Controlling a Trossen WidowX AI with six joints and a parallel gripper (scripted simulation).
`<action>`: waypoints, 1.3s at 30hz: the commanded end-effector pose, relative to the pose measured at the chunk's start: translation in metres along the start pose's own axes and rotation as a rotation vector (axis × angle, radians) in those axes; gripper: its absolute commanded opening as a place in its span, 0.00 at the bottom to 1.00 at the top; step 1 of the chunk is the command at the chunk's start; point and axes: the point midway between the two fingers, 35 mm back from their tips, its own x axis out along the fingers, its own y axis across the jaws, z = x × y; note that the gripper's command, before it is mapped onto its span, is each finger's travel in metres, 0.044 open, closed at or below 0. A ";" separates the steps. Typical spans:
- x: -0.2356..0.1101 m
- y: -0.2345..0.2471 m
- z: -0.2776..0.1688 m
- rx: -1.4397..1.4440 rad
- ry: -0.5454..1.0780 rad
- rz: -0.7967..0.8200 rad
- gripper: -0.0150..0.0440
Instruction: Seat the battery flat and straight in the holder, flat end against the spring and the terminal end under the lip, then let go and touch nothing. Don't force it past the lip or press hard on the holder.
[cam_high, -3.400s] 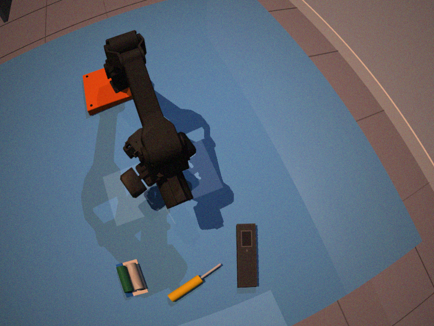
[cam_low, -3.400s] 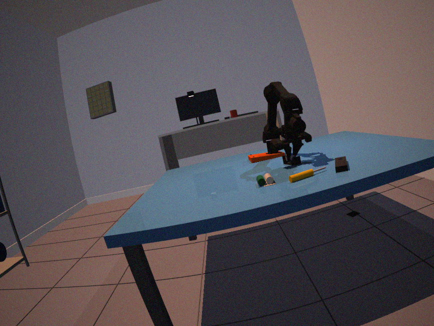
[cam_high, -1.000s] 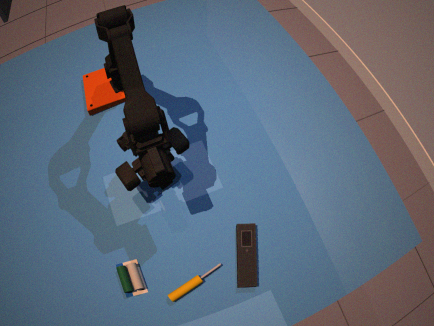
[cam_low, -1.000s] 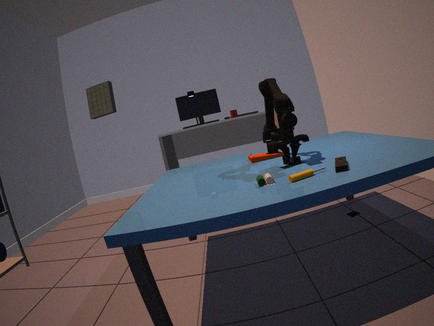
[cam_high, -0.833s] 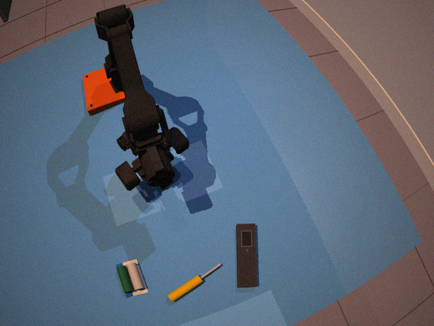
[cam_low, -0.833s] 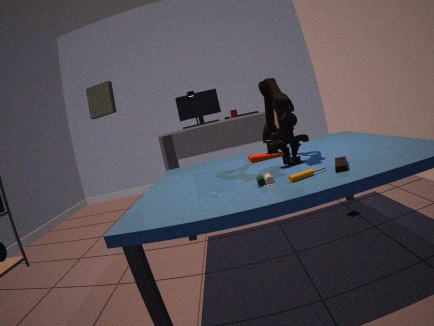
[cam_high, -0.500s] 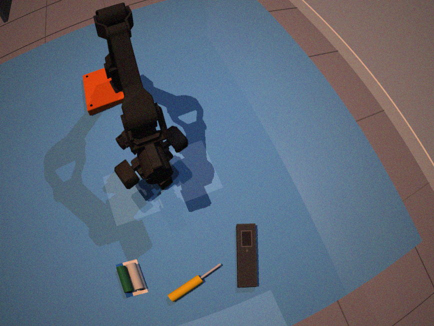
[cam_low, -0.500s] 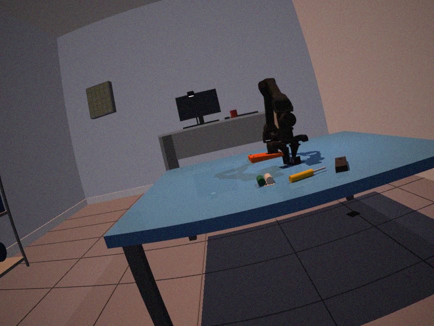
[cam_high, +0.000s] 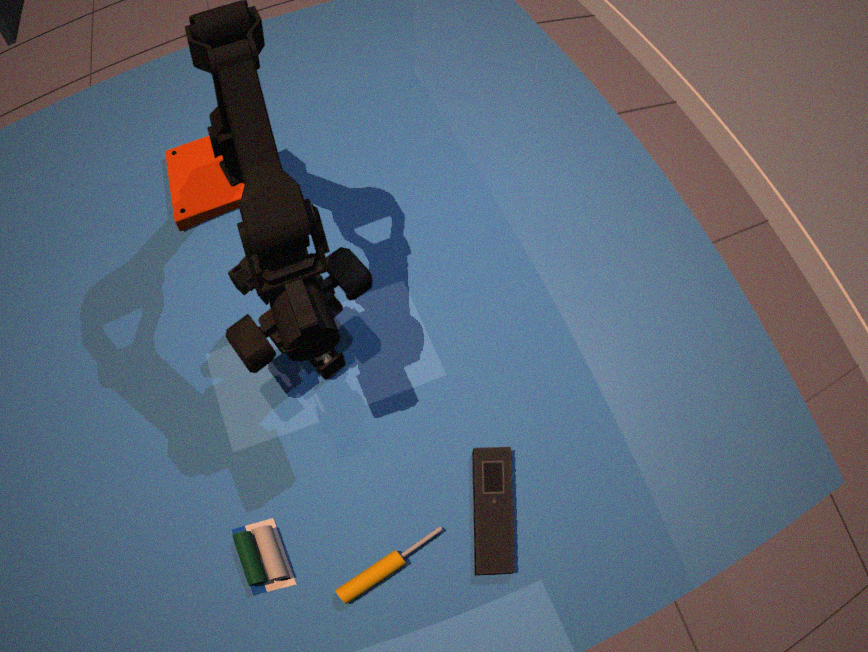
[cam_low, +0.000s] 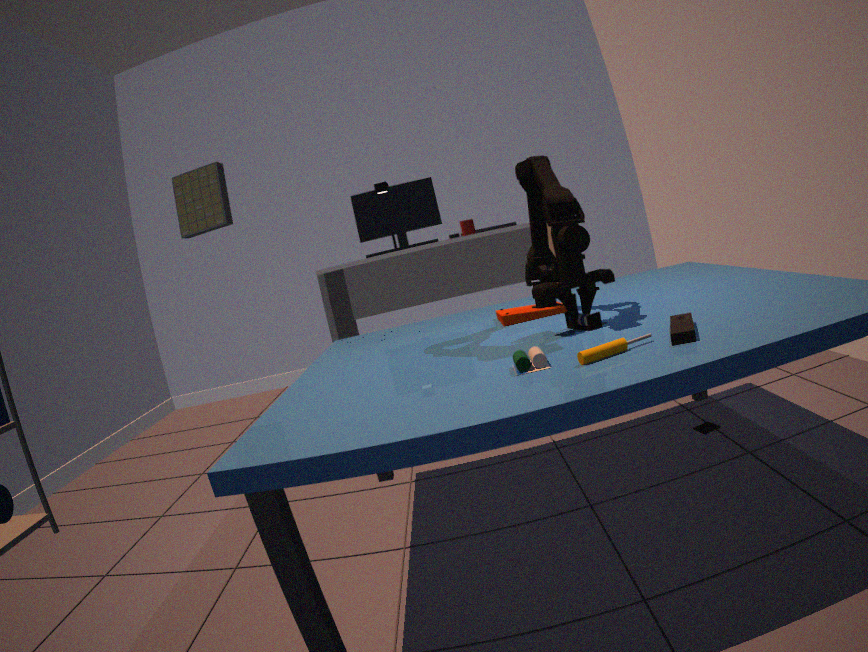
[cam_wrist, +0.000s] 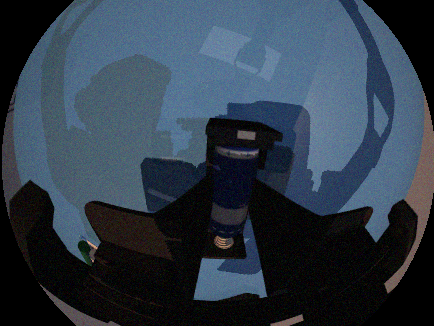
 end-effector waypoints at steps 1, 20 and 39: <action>0.001 -0.001 0.001 -0.004 0.000 -0.003 0.40; -0.006 0.000 0.001 -0.003 0.005 0.001 0.57; -0.087 0.000 0.001 -0.001 0.006 0.003 1.00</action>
